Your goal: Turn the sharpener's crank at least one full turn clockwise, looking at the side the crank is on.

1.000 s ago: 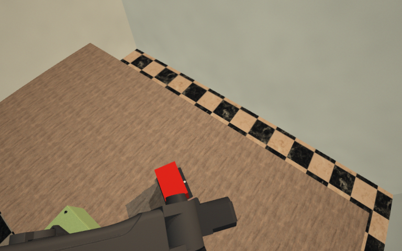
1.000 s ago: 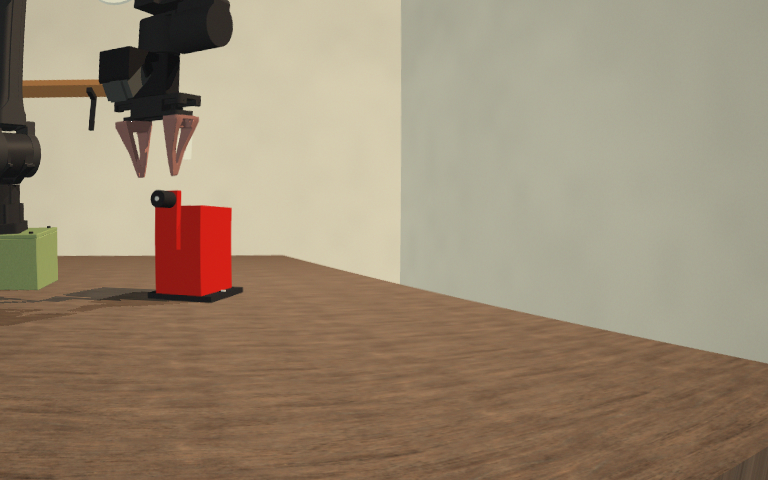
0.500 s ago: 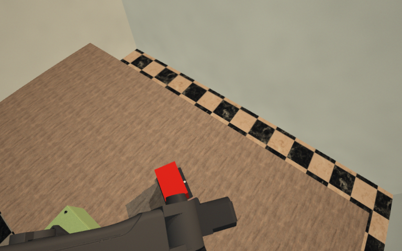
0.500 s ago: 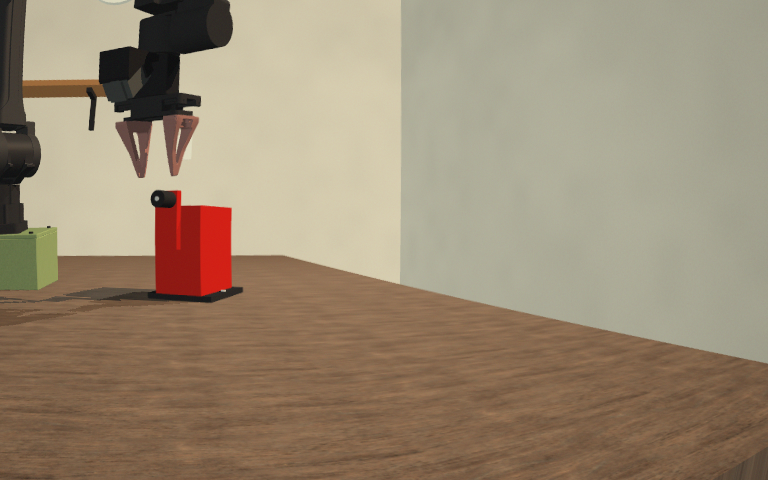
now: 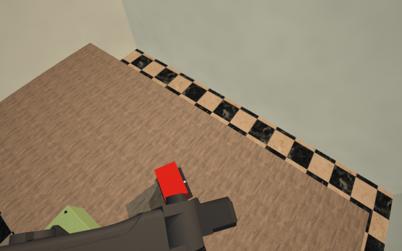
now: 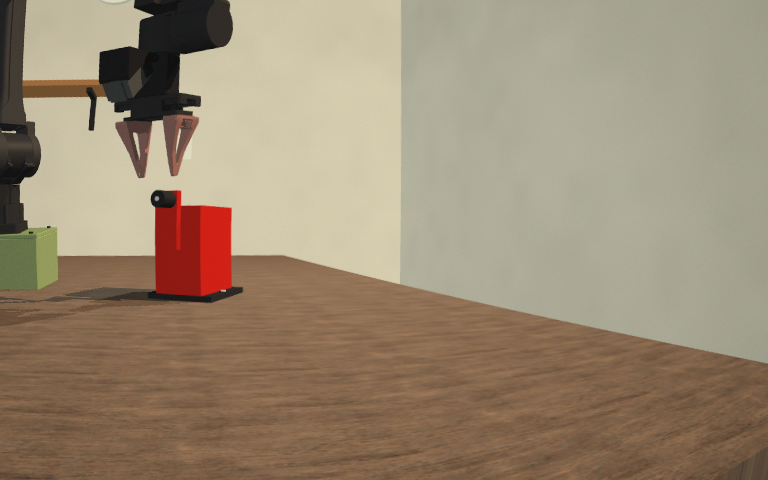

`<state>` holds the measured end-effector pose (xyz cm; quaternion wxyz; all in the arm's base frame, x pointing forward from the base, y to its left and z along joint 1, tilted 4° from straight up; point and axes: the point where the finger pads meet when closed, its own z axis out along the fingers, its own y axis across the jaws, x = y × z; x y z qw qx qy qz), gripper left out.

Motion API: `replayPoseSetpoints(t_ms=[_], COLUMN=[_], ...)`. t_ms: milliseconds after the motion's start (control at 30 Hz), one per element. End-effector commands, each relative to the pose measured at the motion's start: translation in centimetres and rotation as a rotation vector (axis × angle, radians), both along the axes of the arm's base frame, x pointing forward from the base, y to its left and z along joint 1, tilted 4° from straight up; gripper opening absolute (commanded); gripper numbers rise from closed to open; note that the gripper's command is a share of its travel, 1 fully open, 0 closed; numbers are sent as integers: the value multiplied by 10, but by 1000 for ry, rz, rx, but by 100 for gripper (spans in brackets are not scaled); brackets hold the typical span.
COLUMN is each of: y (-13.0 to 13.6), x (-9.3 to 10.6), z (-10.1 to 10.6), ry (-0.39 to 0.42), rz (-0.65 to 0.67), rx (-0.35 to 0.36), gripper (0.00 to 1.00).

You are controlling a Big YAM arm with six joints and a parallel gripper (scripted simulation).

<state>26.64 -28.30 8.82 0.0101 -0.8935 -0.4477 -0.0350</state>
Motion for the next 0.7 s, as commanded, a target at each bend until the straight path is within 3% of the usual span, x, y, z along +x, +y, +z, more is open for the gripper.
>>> replayPoseSetpoints(t_ms=[0,200,233,267,367,433,667], y=[-11,-11,-21,-11,-17,-7,-9], x=[7,7,10,7,6,-2,-2], z=[9,9,9,9,2,-11,-19], ry=[-19,-19,-26,-19,-17,3,-1], rz=[0,0,-1,0,-1,-8,-4], rx=[-23,-23,-32,-23,-21,2,-2], gripper=[51,51,51,51,51,51,51])
